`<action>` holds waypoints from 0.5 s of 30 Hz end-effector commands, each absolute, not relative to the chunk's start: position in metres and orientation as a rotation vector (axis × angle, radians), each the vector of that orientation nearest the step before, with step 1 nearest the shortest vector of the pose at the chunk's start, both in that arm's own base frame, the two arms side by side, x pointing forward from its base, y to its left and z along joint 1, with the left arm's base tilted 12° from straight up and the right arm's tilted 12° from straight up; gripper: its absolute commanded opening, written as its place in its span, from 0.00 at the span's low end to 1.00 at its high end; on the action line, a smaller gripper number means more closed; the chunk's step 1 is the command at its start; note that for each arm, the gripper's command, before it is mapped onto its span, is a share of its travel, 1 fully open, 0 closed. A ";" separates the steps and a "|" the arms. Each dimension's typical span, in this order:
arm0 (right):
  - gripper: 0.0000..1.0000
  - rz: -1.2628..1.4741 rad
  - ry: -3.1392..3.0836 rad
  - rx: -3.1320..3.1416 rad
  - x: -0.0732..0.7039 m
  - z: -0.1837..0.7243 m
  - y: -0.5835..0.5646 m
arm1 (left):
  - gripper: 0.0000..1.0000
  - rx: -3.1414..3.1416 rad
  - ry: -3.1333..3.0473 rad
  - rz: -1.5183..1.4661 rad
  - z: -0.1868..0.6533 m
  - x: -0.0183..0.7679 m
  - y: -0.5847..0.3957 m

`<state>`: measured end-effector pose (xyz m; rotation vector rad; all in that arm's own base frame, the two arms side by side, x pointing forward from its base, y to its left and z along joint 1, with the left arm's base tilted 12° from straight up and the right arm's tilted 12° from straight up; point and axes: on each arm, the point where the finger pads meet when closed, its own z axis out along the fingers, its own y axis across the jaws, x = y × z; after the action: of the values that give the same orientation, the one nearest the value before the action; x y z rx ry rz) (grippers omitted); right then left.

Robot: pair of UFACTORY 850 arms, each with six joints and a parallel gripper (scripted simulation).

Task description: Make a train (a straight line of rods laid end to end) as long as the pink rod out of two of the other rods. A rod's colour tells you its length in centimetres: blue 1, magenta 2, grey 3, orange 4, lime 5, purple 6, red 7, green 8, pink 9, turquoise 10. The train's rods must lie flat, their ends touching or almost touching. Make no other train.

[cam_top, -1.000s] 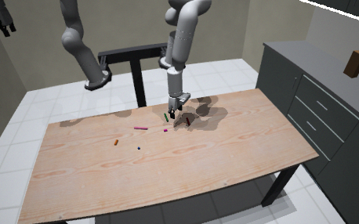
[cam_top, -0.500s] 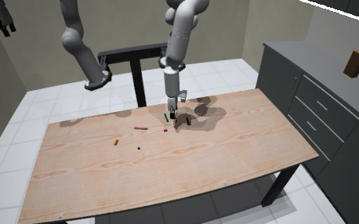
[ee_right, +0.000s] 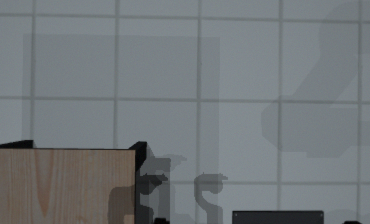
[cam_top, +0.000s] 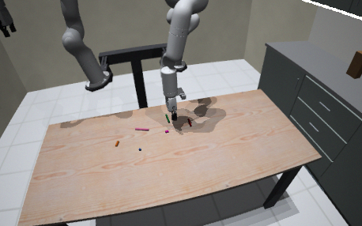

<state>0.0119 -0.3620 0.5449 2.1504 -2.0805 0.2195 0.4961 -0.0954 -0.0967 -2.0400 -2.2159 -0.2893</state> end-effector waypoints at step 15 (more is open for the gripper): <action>1.00 0.221 -2.080 2.149 0.012 0.546 -0.362 | 1.00 -1.359 -2.767 -0.364 -0.087 0.500 -0.126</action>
<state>0.0119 -0.3620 0.5449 2.1504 -2.0805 0.2195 0.4985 -0.1185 -0.0900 -1.5197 -2.6439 -0.3273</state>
